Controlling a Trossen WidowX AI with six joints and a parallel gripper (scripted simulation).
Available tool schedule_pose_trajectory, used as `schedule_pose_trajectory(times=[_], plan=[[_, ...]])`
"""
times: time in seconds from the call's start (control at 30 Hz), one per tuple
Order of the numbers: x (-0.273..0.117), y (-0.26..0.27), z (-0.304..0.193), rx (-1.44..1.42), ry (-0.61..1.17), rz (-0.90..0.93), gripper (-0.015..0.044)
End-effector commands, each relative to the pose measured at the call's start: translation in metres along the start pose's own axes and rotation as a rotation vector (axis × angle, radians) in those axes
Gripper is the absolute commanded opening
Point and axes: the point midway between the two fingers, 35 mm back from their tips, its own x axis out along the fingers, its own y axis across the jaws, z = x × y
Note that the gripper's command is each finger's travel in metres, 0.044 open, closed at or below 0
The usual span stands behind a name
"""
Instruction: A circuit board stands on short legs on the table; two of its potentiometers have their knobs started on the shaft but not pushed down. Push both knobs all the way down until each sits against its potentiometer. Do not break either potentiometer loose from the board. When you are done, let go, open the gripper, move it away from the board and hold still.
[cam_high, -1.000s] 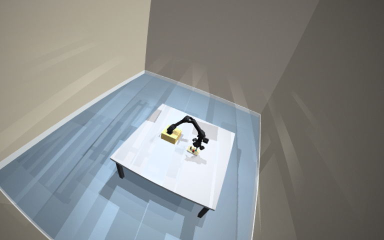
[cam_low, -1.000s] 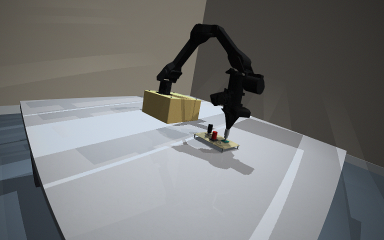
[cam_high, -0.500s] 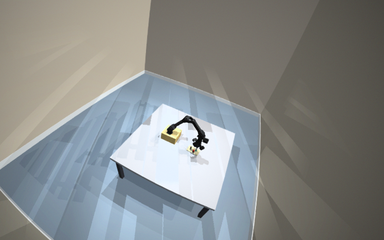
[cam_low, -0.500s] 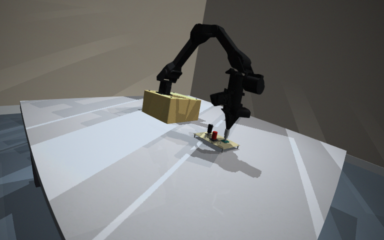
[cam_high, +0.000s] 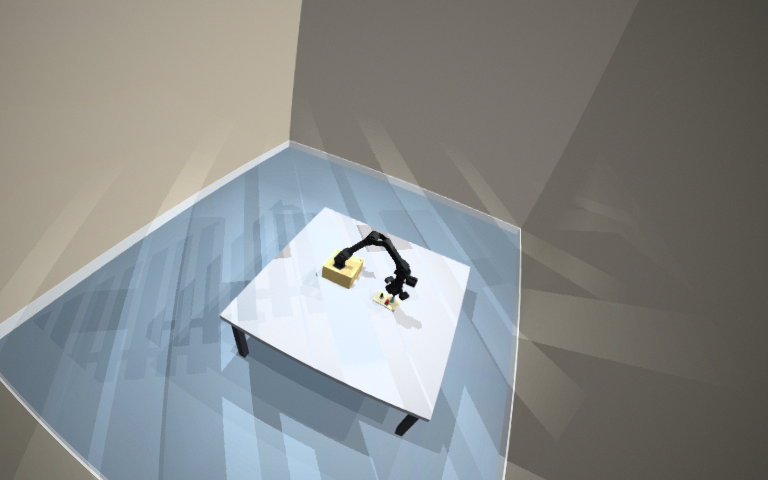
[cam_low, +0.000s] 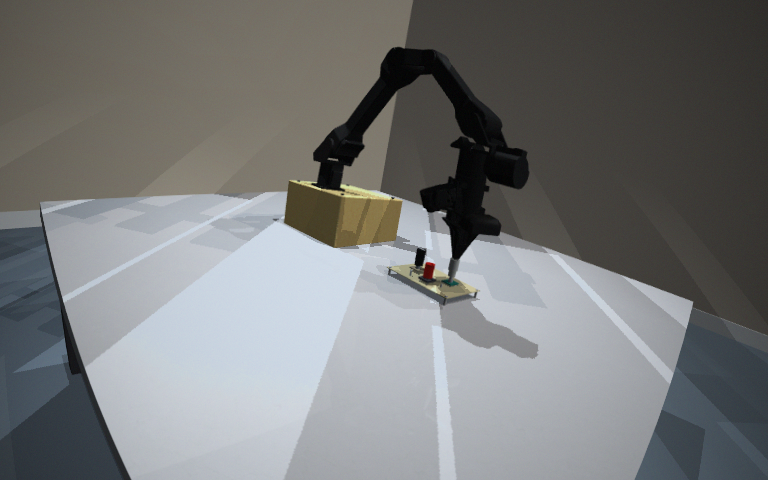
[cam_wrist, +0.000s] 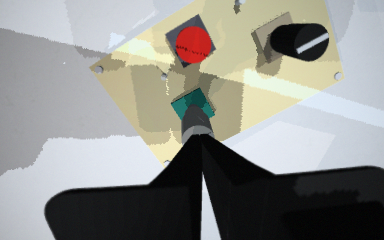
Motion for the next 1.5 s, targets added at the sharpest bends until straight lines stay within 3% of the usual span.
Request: schedule_pose_trajectory(times=[0.0,1.47], plan=[[0.0132,0.0019,-0.0004,0.001,-0.005,0.001,0.0000],[0.0192,0.0019,-0.0003,0.001,-0.005,0.001,0.0000]])
